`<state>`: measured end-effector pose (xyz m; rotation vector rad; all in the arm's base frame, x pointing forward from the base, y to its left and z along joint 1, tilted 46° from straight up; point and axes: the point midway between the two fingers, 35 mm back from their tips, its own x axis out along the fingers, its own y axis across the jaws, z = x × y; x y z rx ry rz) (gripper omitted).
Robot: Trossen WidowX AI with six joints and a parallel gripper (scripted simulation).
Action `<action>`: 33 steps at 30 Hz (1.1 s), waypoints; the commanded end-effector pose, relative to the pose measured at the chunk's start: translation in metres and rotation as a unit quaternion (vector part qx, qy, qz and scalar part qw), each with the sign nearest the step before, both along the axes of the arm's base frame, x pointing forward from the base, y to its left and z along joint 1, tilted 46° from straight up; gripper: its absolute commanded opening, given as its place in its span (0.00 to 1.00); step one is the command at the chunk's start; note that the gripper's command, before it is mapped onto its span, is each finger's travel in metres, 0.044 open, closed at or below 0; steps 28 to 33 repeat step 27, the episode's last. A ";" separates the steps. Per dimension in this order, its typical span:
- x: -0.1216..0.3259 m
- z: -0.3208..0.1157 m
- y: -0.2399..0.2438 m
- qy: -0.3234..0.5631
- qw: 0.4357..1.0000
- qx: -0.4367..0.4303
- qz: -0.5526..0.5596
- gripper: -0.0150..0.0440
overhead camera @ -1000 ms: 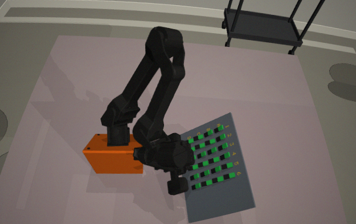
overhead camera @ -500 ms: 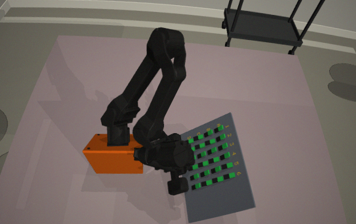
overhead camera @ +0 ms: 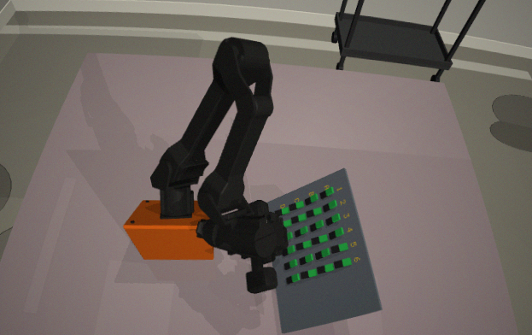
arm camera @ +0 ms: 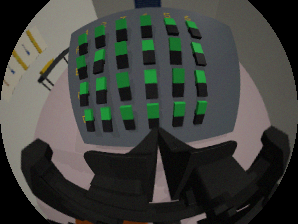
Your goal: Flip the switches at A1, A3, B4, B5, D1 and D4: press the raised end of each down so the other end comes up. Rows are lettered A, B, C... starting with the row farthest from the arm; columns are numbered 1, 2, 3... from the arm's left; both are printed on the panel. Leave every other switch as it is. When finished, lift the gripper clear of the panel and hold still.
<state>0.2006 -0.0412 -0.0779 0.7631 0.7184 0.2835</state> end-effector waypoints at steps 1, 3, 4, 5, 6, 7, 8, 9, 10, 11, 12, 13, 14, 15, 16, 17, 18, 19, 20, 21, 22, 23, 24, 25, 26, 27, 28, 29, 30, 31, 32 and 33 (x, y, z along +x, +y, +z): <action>-0.012 0.004 -0.017 0.008 1.000 -0.009 -0.003 0.25; -0.020 0.010 -0.022 0.010 1.000 -0.009 -0.001 0.25; -0.024 0.014 -0.024 0.009 1.000 -0.010 0.002 0.25; -0.028 0.018 -0.026 0.008 1.000 -0.010 0.005 0.25; -0.032 0.023 -0.027 0.005 1.000 -0.008 0.007 0.25; -0.035 0.028 -0.028 0.003 1.000 -0.007 0.009 0.25; -0.037 0.031 -0.029 0.001 1.000 -0.006 0.010 0.25; -0.037 0.032 -0.029 0.000 1.000 -0.006 0.010 0.25; -0.037 0.032 -0.029 0.000 1.000 -0.006 0.010 0.25; -0.037 0.032 -0.029 0.000 1.000 -0.006 0.010 0.25; -0.037 0.032 -0.029 0.000 1.000 -0.006 0.010 0.25; -0.037 0.032 -0.029 0.000 1.000 -0.006 0.010 0.25; -0.037 0.032 -0.029 0.000 1.000 -0.006 0.010 0.25; -0.037 0.032 -0.029 0.000 1.000 -0.006 0.010 0.25; -0.037 0.032 -0.029 0.000 1.000 -0.006 0.010 0.25; -0.037 0.032 -0.029 0.000 1.000 -0.006 0.010 0.25; -0.037 0.032 -0.029 0.000 1.000 -0.006 0.010 0.25; -0.036 0.033 -0.030 0.000 1.000 -0.006 0.010 0.25; -0.033 0.036 -0.033 0.001 1.000 -0.006 0.010 0.25; -0.027 0.041 -0.038 0.001 1.000 -0.007 0.010 0.25; -0.020 0.049 -0.044 0.002 1.000 -0.007 0.010 0.25; -0.012 0.058 -0.049 0.002 1.000 -0.007 0.010 0.25; -0.004 0.068 -0.053 0.001 1.000 -0.006 0.010 0.25; 0.002 0.076 -0.055 0.000 1.000 -0.006 0.010 0.25; 0.006 0.081 -0.056 -0.001 1.000 -0.005 0.010 0.25; 0.007 0.083 -0.056 -0.001 1.000 -0.005 0.010 0.25; 0.007 0.083 -0.056 -0.001 1.000 -0.005 0.010 0.25; 0.007 0.083 -0.056 -0.001 1.000 -0.005 0.010 0.25; 0.007 0.083 -0.056 -0.001 1.000 -0.005 0.010 0.25; 0.007 0.083 -0.056 -0.001 1.000 -0.005 0.010 0.25; 0.007 0.083 -0.056 -0.001 1.000 -0.005 0.010 0.25; 0.007 0.083 -0.056 -0.001 1.000 -0.005 0.010 0.25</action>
